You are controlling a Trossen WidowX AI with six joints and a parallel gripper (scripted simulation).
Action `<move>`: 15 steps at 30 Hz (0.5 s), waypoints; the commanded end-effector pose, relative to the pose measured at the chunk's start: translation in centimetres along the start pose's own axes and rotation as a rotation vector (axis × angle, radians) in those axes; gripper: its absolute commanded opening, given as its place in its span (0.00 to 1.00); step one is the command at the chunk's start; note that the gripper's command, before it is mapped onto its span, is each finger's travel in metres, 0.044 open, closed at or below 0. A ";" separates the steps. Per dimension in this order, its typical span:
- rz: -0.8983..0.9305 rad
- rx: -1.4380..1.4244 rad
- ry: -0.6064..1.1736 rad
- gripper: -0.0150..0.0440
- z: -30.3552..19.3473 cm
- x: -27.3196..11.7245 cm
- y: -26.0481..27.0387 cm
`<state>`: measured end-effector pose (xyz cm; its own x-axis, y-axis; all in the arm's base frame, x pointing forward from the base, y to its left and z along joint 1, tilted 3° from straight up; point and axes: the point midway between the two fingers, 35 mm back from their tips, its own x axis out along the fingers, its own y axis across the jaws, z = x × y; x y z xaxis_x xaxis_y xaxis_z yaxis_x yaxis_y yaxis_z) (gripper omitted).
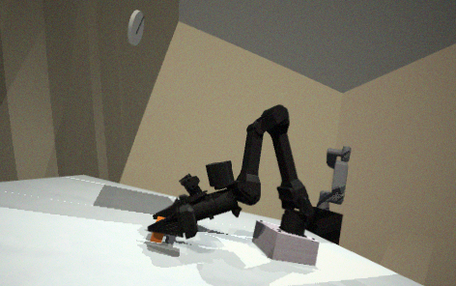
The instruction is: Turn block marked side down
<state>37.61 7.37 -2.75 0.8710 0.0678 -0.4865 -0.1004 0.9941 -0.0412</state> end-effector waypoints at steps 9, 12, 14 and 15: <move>0.013 0.018 0.329 1.00 5.2 -4.7 0.0; 0.009 0.010 0.413 1.00 4.1 -5.8 -0.1; 0.009 0.009 0.424 1.00 4.0 -6.0 -0.2; 0.009 0.009 0.424 1.00 4.0 -6.0 -0.2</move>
<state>37.55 7.50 -0.11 0.7522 0.0473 -0.6573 -0.1018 0.9938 -0.0451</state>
